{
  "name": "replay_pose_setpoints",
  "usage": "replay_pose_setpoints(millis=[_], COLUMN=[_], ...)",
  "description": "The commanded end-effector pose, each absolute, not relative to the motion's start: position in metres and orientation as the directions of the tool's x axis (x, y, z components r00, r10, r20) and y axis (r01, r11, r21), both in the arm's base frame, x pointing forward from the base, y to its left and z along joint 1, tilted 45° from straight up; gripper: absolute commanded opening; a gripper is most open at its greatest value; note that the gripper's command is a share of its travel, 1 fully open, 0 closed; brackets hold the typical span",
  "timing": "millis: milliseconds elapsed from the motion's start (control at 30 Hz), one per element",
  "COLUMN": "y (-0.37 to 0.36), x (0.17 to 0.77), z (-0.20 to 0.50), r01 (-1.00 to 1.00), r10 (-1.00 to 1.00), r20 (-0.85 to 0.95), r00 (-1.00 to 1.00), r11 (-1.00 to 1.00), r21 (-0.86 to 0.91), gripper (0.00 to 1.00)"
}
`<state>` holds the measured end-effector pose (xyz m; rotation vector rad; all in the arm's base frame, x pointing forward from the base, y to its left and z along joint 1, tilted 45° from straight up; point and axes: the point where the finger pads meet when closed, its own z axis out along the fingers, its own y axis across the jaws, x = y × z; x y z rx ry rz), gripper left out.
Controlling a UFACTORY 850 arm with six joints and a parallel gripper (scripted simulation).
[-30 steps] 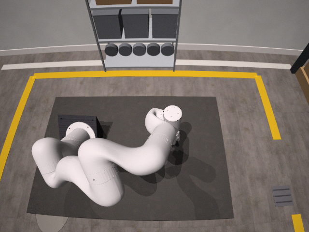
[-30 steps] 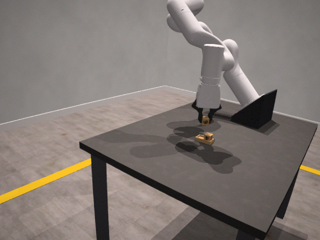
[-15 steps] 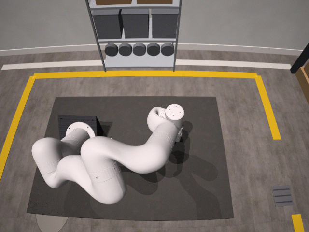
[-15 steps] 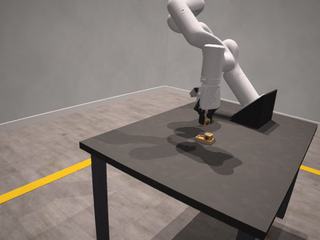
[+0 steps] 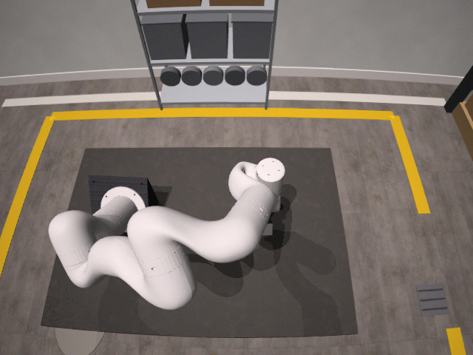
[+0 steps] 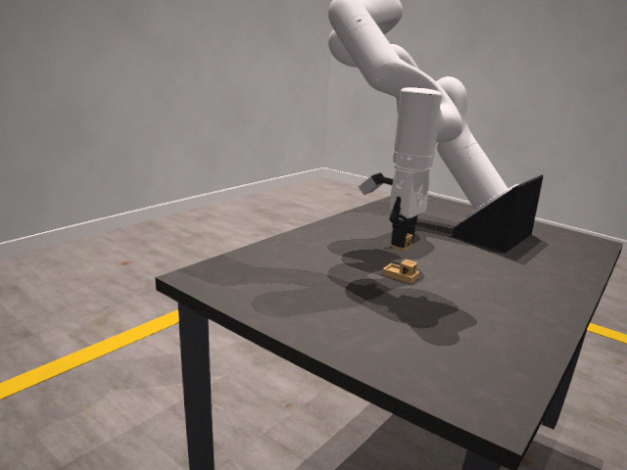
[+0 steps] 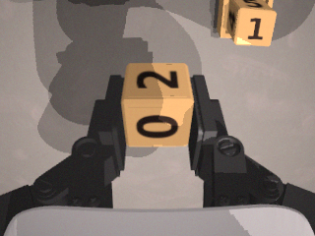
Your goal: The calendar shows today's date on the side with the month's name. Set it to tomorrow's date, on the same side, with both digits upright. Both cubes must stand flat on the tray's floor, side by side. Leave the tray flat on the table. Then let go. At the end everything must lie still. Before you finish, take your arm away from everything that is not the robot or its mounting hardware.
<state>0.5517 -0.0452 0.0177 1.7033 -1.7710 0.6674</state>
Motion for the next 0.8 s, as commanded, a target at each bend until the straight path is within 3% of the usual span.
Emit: replay_pose_setpoints(millis=[0, 767], y=[-0.043, -0.039], x=[0.556, 0.569], z=[0.016, 0.007], r01=[-0.984, -0.717], r10=[-0.707, -0.549], r20=[0.689, 0.468], r00=[0.161, 0.693], r11=[-0.057, -0.45], r21=[0.172, 0.533], gripper=[0.29, 0.29])
